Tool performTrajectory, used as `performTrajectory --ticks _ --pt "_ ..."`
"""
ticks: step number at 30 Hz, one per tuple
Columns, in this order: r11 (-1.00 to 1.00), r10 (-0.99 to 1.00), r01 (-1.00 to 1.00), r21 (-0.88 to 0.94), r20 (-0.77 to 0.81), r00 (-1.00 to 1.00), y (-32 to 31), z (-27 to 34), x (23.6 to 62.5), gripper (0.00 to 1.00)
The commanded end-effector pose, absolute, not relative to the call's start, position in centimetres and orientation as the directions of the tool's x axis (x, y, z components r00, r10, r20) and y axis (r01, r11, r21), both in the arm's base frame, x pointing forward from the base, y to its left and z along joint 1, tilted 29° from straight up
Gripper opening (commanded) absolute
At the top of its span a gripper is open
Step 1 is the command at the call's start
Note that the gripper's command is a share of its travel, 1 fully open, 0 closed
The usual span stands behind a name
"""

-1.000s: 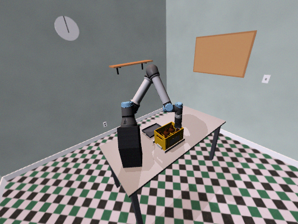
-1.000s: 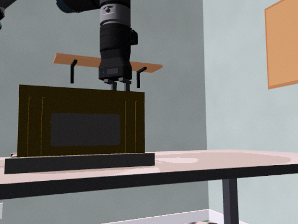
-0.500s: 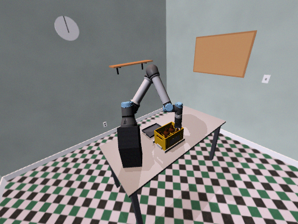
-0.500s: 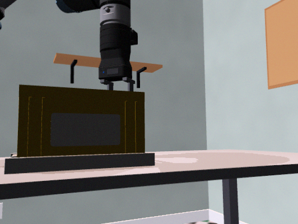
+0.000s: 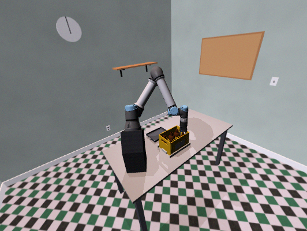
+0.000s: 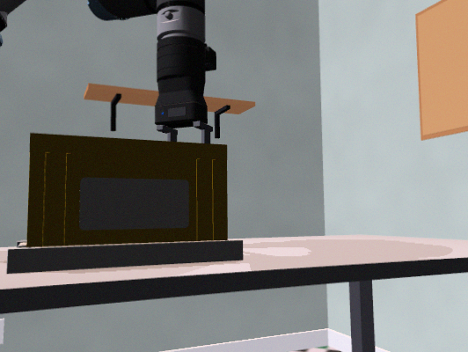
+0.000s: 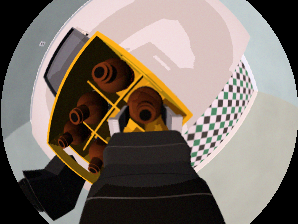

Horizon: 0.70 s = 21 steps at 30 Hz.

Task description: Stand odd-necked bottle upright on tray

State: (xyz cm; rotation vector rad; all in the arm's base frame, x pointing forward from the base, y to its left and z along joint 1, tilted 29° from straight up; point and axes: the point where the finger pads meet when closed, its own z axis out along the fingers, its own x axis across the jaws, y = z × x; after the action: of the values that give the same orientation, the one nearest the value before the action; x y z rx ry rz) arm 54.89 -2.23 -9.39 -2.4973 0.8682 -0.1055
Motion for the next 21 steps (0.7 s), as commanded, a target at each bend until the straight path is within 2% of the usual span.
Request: performTrajectory --ticks 1,21 --pt "-0.677 -0.601 -0.563 -0.474 -0.084 0.794 -2.28 -9.34 54.92 1.0" --pt "-0.677 -0.601 -0.563 -0.474 -0.084 0.794 -2.53 -8.81 54.79 1.0"
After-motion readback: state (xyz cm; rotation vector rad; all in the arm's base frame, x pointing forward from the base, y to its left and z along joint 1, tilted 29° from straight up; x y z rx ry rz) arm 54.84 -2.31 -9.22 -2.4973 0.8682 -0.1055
